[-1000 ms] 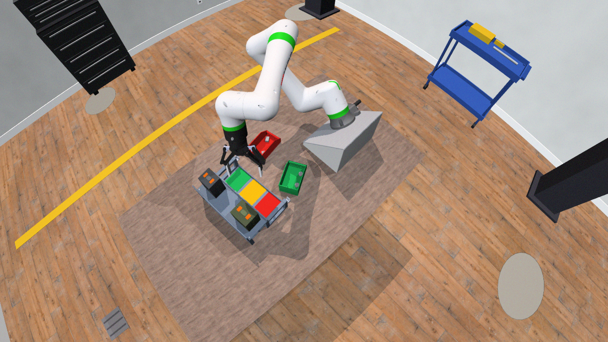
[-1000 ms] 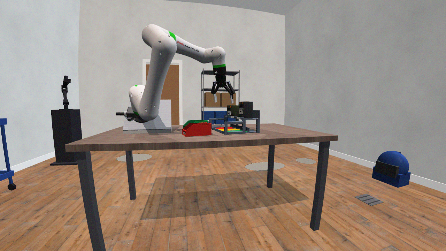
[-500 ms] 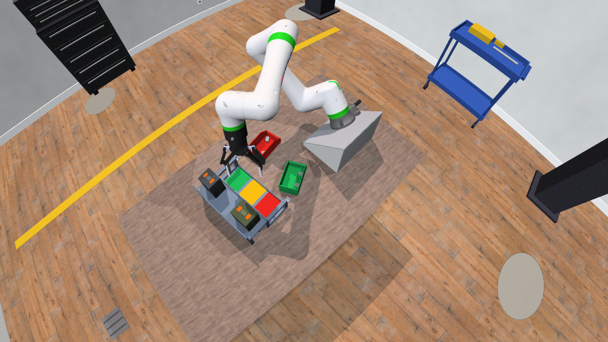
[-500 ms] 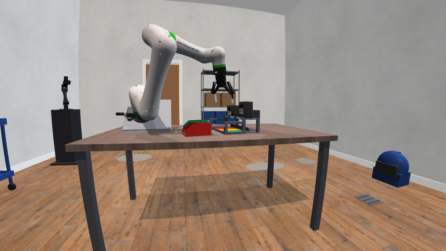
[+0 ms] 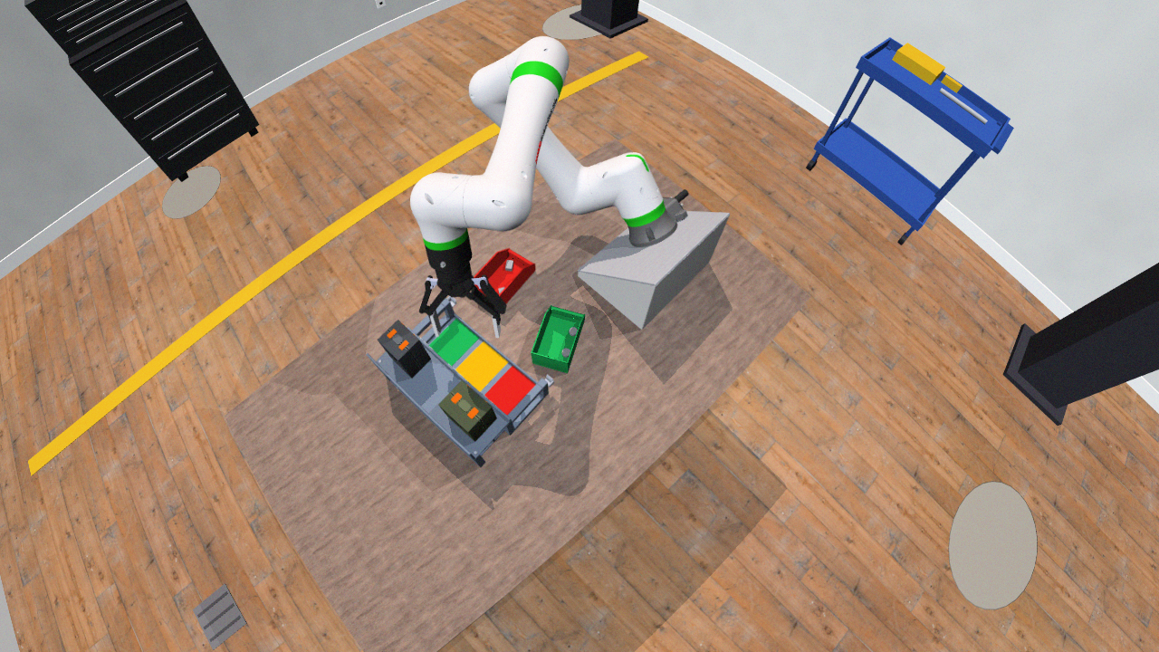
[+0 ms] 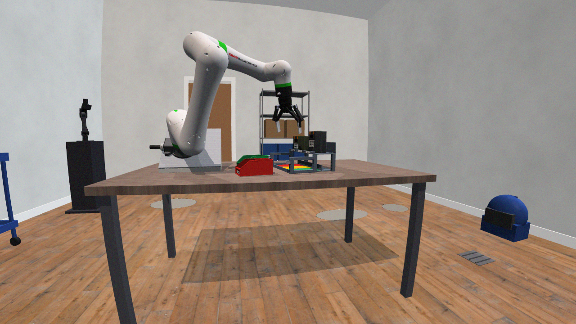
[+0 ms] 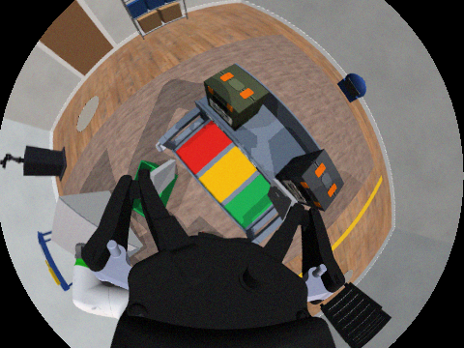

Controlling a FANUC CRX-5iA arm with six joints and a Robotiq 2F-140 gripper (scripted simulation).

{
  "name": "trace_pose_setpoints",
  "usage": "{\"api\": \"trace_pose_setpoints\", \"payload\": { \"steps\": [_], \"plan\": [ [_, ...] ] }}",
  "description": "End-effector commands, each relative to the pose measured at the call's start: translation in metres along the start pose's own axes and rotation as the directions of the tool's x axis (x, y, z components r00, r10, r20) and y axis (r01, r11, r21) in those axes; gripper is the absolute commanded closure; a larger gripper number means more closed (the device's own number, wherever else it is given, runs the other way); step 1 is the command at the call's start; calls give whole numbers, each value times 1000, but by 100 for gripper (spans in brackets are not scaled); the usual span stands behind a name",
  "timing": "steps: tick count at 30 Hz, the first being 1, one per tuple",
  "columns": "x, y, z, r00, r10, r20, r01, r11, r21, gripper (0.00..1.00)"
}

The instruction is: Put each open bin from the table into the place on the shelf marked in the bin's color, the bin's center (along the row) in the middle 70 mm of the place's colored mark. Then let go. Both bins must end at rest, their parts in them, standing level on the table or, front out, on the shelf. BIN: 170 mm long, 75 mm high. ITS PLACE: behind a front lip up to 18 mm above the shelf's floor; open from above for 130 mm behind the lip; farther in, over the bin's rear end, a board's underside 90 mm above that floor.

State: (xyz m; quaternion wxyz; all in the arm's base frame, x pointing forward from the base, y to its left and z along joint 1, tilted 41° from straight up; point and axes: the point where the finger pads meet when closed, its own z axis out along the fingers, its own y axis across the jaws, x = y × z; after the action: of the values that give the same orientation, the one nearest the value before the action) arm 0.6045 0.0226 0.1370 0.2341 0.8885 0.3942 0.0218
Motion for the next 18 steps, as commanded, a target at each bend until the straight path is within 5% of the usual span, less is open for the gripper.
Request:
{"api": "trace_pose_setpoints", "payload": {
  "steps": [1, 18],
  "plan": [
    [0, 0, 0, 1000, 0, 0, 0, 1000, 0, 0],
    [1, -17, 2, 1000, 12, 15, -12, 1000, 8, 0]
  ]
}}
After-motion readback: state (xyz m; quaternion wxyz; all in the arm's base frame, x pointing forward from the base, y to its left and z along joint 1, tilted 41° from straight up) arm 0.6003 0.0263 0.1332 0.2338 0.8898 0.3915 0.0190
